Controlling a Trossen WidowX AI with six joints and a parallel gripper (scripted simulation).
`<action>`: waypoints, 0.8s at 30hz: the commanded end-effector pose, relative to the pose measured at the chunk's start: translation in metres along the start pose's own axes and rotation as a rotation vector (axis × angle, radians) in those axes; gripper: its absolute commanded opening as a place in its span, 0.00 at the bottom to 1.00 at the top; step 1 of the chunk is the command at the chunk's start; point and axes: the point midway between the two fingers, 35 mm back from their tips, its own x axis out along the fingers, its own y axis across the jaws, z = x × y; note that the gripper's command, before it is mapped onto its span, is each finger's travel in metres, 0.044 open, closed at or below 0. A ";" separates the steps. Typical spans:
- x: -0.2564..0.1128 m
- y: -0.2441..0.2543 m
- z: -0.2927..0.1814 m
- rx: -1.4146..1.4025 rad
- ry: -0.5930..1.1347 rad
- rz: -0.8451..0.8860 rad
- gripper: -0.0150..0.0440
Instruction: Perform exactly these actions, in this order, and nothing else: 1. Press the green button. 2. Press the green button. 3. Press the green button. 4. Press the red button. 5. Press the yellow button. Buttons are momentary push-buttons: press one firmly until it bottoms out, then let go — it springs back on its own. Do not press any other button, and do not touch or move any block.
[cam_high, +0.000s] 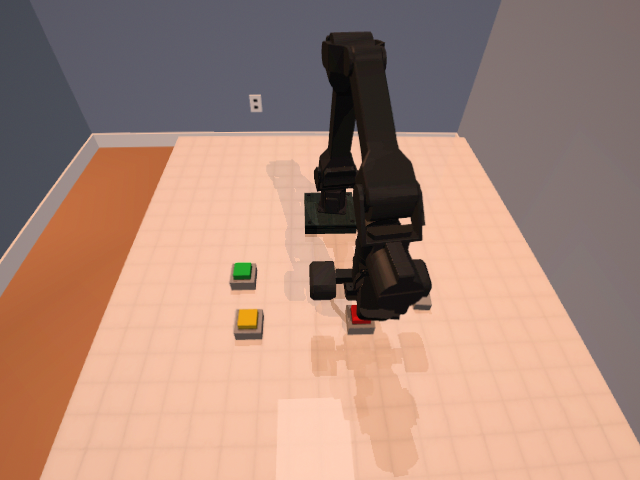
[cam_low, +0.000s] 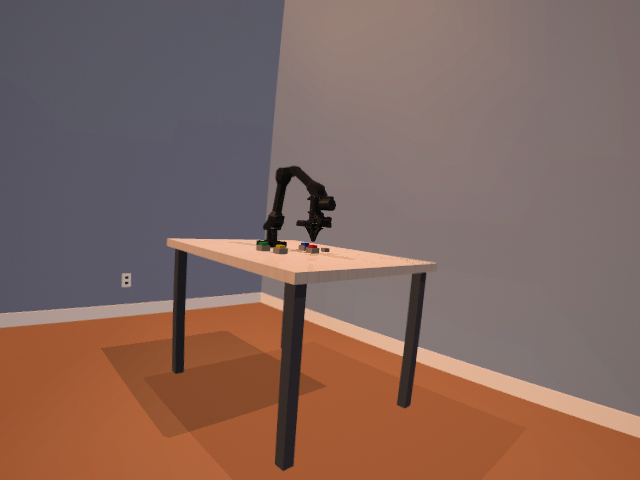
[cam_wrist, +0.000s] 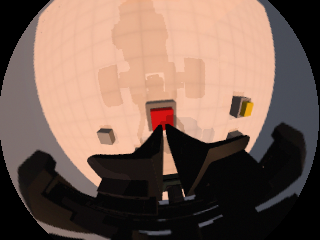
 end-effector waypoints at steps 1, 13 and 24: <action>-0.009 0.000 0.001 0.004 -0.004 -0.003 0.29; -0.071 -0.002 0.002 0.004 -0.005 -0.002 0.29; -0.073 -0.162 0.014 0.006 -0.011 -0.013 0.29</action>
